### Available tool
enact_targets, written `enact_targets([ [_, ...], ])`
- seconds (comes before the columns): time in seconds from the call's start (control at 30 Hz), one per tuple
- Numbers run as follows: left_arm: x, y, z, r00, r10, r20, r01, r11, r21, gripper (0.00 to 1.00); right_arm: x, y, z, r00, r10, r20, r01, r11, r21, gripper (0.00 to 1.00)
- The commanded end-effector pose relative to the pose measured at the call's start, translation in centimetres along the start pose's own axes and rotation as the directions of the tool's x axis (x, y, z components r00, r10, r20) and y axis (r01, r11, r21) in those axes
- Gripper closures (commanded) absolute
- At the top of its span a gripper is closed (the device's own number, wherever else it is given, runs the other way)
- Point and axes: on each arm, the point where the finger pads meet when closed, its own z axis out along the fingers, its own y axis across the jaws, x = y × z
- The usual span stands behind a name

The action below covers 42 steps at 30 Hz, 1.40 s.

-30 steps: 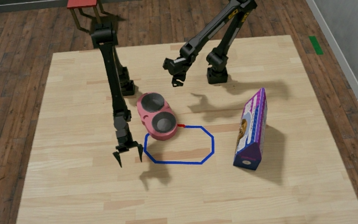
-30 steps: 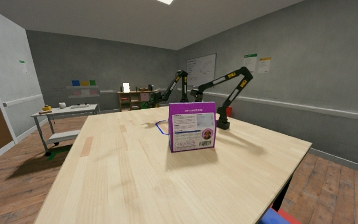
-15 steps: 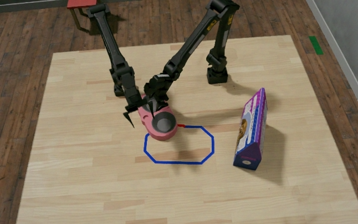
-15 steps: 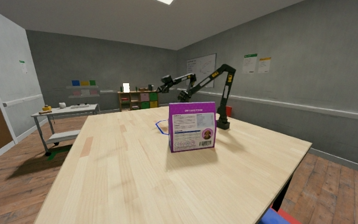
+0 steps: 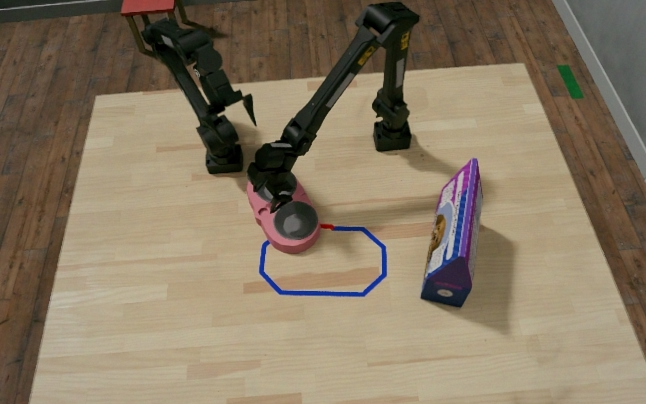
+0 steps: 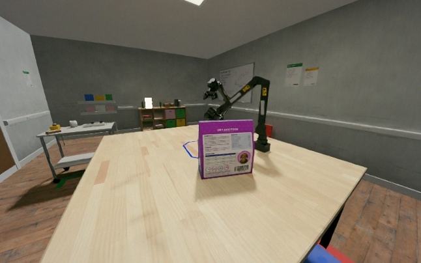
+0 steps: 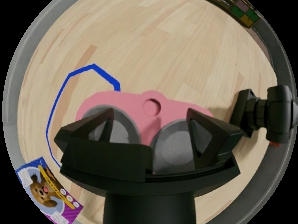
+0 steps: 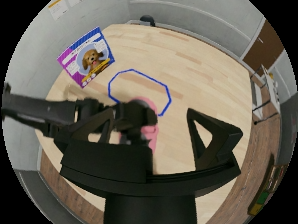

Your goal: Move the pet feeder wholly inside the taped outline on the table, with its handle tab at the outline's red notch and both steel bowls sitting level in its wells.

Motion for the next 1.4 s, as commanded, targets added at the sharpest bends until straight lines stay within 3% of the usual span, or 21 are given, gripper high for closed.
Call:
enact_targets([
  [0.0, -3.4, -0.8, 0.1, 0.998, 0.001, 0.062, -0.001, 1.0, 0.005, 0.0, 1.3, 0.6, -6.8, 1.0, -0.026, 0.001, 0.026, 0.999, -0.02, 0.0],
  [0.17, -3.4, -0.8, 0.0, 0.998, 0.001, 0.062, -0.002, 1.0, 0.005, 0.0, 4.3, 0.2, -9.8, 0.998, -0.059, -0.023, 0.058, 0.998, -0.035, 0.0],
  [0.27, -3.4, -0.8, 0.0, 0.998, 0.001, 0.062, -0.002, 1.0, 0.005, 0.0, 5.3, 0.2, -8.8, 0.996, -0.066, -0.061, 0.064, 0.997, -0.033, 0.0],
  [0.43, -2.8, -0.8, 0.5, 0.985, -0.174, 0.0, 0.174, 0.985, 0.007, 0.57, 5.5, 0.1, -9.1, 0.997, -0.057, -0.06, 0.055, 0.998, -0.03, 0.0],
  [0.47, -2.8, -0.9, 0.7, 0.971, -0.237, -0.021, 0.238, 0.971, 0.004, 0.63, 5.5, 0.1, -9.1, 0.997, -0.057, -0.06, 0.055, 0.998, -0.03, 0.0],
  [0.73, -3.6, -1.2, 2.6, 0.755, -0.635, -0.165, 0.626, 0.772, -0.109, 0.63, 5.5, 0.0, -9.1, 0.997, -0.05, -0.059, 0.049, 0.999, -0.025, 0.0],
  [0.8, -3.6, -1.2, 2.6, 0.755, -0.635, -0.165, 0.626, 0.772, -0.109, 0.63, 5.5, 0.0, -9.1, 0.997, -0.05, -0.059, 0.049, 0.999, -0.025, 0.0],
  [1.0, -4.0, -1.4, 3.4, 0.511, -0.838, -0.194, 0.799, 0.546, -0.251, 0.63, 5.5, 0.0, -9.1, 0.997, -0.05, -0.059, 0.049, 0.999, -0.025, 0.0],
  [1.2, -4.3, -1.5, 4.0, 0.238, -0.96, -0.147, 0.87, 0.278, -0.406, 0.63, 5.2, 0.0, -9.1, 0.997, -0.06, -0.047, 0.058, 0.998, -0.026, 0.0],
  [1.3, -4.3, -1.6, 4.2, 0.143, -0.983, -0.115, 0.867, 0.18, -0.465, 0.63, 5.2, 0.0, -9.1, 0.997, -0.06, -0.047, 0.058, 0.998, -0.026, 0.0],
  [1.37, -4.3, -1.6, 4.2, 0.143, -0.983, -0.115, 0.867, 0.18, -0.465, 0.63, 5.2, 0.0, -9.1, 0.997, -0.06, -0.047, 0.058, 0.998, -0.026, 0.0],
])
